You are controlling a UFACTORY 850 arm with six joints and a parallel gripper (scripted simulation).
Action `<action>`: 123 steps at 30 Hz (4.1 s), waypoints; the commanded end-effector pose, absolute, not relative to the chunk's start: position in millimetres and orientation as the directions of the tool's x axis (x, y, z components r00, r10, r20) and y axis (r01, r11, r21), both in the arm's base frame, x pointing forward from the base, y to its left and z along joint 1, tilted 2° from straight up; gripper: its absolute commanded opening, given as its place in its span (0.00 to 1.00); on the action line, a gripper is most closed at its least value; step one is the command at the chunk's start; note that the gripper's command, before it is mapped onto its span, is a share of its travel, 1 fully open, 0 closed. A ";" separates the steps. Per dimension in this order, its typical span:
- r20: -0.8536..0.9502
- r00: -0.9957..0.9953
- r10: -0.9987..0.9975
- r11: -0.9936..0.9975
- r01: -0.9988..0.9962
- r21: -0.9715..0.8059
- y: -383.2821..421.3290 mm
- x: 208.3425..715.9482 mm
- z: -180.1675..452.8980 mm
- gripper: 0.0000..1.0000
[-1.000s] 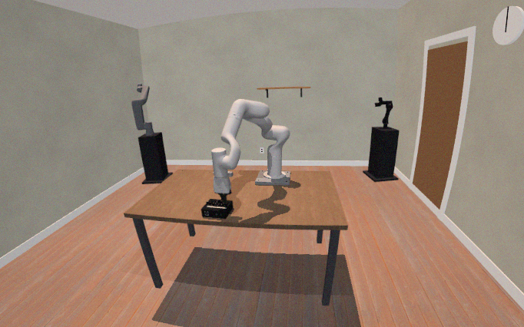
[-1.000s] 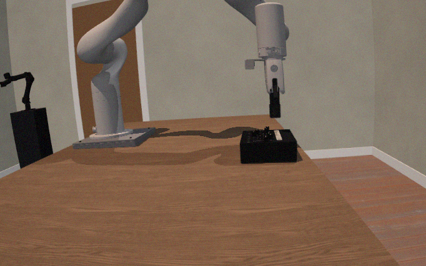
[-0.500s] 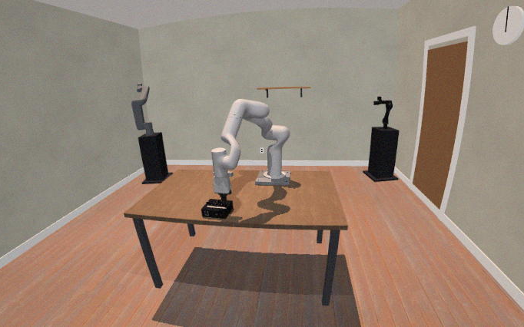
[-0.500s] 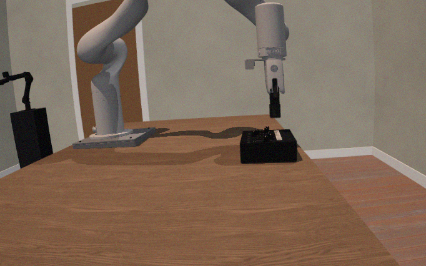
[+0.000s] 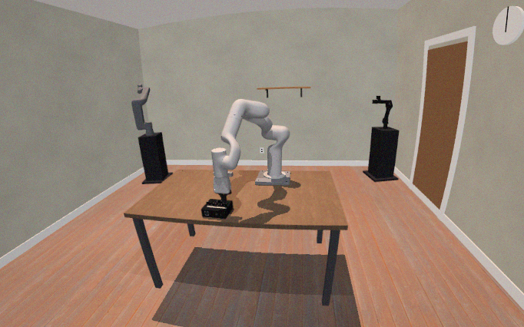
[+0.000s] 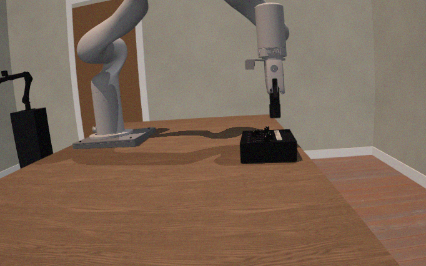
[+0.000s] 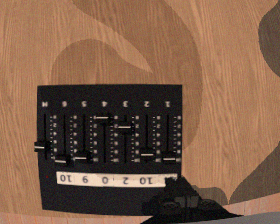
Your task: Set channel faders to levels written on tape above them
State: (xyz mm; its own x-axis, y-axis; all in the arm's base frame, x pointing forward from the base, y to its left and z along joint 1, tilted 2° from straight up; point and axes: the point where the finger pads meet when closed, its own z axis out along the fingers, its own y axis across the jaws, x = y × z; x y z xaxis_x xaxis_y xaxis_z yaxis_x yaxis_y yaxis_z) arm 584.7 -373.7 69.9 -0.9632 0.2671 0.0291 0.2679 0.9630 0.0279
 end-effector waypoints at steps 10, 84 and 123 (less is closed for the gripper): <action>0.027 -0.963 0.267 0.963 0.268 0.027 -374.0 585.5 67.2 0.00; 0.027 -0.963 0.268 0.963 0.268 0.027 -373.1 585.5 47.7 0.00; 0.027 -0.963 0.268 0.963 0.268 0.027 -373.7 586.4 47.7 0.00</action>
